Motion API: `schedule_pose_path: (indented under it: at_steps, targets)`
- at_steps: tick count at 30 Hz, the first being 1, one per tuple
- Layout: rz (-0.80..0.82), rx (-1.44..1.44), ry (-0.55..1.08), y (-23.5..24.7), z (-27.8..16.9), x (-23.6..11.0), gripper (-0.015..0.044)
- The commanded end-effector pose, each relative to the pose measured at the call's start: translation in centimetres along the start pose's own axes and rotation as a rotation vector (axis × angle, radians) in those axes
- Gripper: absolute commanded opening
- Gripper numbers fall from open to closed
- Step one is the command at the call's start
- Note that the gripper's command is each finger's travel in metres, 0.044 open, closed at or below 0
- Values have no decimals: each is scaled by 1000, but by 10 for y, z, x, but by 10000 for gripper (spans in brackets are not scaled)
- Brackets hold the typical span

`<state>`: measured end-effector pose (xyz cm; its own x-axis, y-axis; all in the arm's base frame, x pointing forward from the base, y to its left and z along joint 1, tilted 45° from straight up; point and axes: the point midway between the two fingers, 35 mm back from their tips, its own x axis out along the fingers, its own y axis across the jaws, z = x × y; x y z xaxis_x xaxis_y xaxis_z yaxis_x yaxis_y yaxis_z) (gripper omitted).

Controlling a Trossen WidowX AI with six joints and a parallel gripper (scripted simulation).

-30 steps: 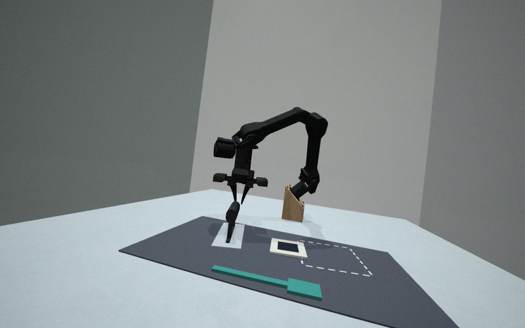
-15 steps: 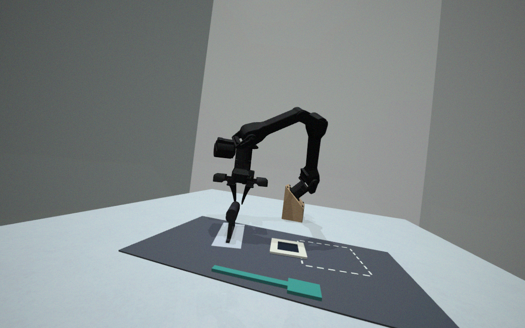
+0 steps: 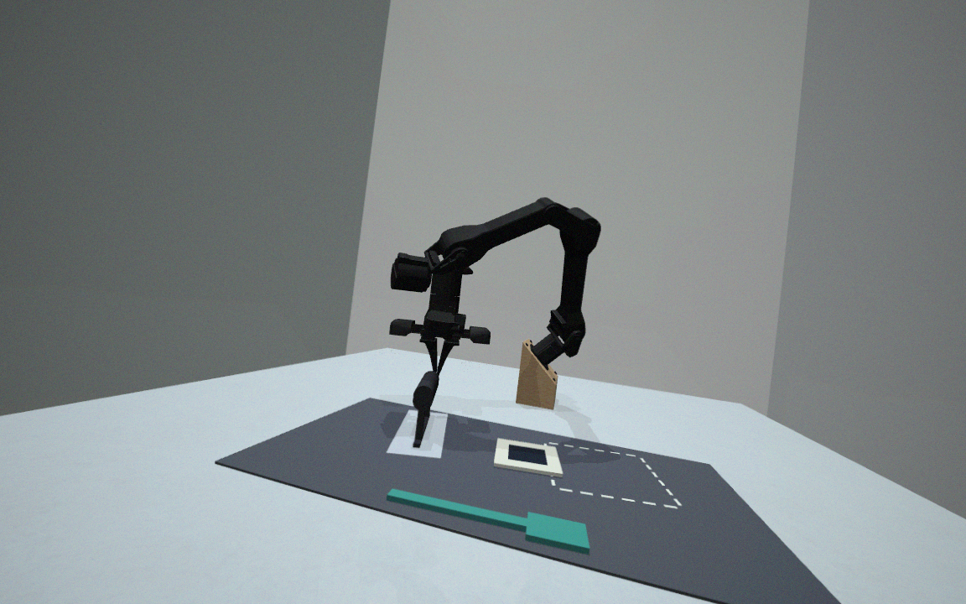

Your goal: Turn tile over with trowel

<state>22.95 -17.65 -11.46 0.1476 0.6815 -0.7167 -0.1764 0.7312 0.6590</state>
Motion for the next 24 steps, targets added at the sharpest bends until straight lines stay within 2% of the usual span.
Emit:
schedule_pose_path:
  at_steps: [1, 6, 12, 17, 20, 24]
  targets:
    - [0, 0, 0, 0, 0, 0, 0]
    - [0, 0, 0, 0, 0, 0, 0]
    - [-1, 1, 0, -1, 2, -1, 153]
    - [-9, 11, -2, -8, 51, -20, 270]
    - [-11, 17, -4, -6, 83, -31, 270]
    - [-12, 18, -4, -5, 91, -34, 270]
